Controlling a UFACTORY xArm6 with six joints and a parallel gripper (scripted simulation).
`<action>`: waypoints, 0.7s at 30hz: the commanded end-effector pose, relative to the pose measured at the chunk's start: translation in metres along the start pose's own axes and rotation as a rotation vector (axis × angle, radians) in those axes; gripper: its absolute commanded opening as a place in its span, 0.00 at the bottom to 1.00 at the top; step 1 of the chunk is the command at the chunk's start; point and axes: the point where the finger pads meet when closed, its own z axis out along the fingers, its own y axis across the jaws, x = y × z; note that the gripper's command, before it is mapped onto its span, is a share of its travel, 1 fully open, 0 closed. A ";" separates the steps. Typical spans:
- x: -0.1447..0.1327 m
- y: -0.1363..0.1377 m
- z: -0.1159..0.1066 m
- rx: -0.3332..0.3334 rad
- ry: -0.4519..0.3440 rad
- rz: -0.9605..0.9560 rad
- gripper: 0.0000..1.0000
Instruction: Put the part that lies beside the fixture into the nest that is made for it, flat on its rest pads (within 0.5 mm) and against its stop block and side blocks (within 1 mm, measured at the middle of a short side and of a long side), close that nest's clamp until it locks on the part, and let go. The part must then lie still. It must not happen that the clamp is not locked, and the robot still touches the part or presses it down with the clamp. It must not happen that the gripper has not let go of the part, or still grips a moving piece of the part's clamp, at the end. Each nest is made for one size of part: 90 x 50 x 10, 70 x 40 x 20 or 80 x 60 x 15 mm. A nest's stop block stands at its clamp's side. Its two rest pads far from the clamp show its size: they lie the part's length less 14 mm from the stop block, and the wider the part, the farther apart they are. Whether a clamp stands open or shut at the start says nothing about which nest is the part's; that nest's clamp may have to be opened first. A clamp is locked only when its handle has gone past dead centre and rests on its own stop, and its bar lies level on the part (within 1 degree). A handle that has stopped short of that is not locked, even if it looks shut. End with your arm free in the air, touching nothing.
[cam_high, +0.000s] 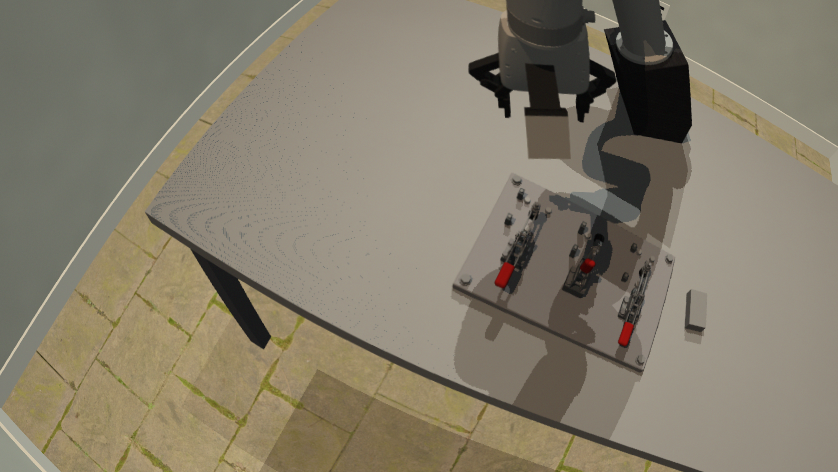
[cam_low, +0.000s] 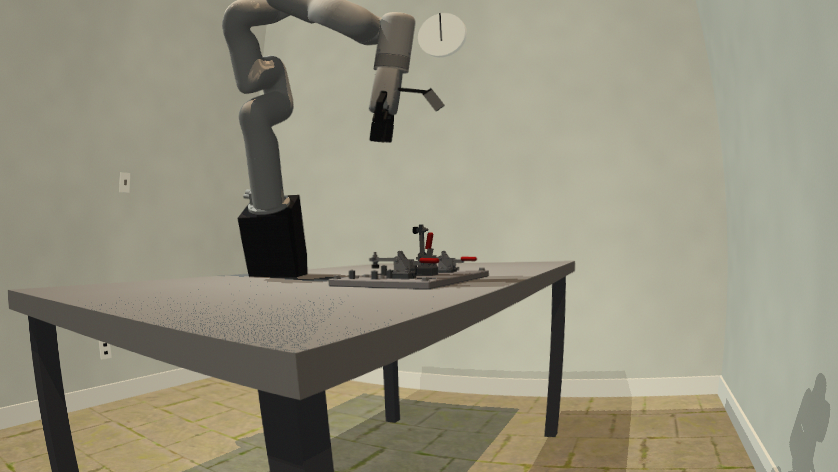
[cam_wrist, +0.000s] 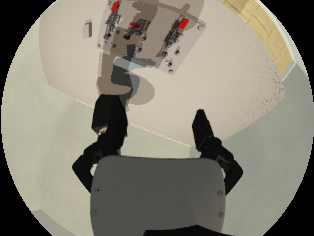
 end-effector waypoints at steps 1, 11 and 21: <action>0.003 -0.014 -0.008 0.063 0.028 0.068 1.00; 0.019 -0.062 -0.020 0.221 0.069 0.316 1.00; 0.026 -0.069 0.036 0.024 0.069 0.392 1.00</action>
